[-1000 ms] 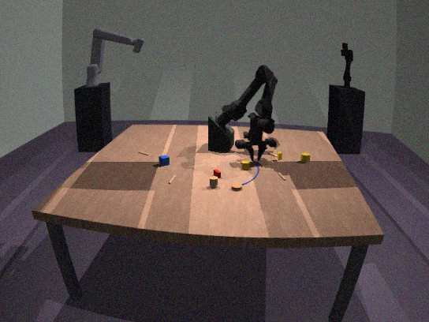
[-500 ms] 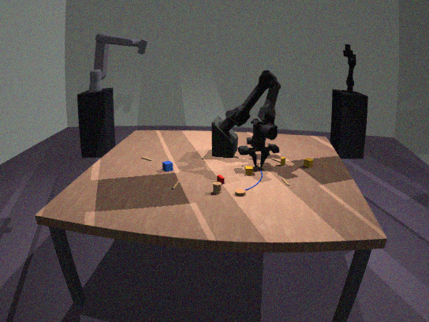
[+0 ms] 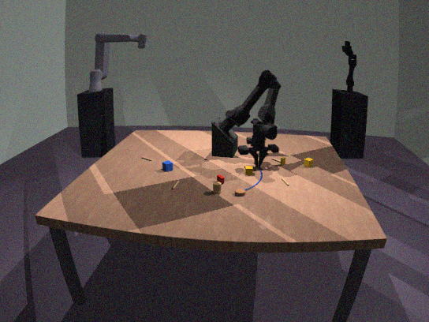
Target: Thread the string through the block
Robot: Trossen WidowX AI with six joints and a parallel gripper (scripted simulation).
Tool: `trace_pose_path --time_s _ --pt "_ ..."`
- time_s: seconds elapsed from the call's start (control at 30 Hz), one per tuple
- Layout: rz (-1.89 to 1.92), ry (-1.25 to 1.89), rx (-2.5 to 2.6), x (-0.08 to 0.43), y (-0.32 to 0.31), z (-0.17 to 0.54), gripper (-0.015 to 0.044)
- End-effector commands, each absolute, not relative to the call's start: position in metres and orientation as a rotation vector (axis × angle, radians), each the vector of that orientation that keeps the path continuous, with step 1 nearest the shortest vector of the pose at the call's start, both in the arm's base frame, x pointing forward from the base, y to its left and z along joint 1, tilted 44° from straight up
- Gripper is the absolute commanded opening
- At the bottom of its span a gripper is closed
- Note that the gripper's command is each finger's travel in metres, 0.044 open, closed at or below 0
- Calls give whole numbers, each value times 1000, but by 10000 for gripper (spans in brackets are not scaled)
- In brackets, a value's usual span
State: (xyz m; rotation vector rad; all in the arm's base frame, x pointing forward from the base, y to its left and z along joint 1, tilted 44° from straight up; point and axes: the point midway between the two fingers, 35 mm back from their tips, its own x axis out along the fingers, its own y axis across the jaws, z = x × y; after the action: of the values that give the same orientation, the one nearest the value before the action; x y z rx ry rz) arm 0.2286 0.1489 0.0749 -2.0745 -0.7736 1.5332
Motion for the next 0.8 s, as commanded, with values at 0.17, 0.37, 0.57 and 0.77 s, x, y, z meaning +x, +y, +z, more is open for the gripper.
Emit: trace_pose_path --time_s 0.17,0.37,0.57,0.77 --pt "1532 -779 -2080 228 142 83 0" --pt "1533 -778 -2081 227 137 88 0" --pt "1534 -778 -2081 226 132 93 0" --pt "1534 -778 -2081 224 126 99 0"
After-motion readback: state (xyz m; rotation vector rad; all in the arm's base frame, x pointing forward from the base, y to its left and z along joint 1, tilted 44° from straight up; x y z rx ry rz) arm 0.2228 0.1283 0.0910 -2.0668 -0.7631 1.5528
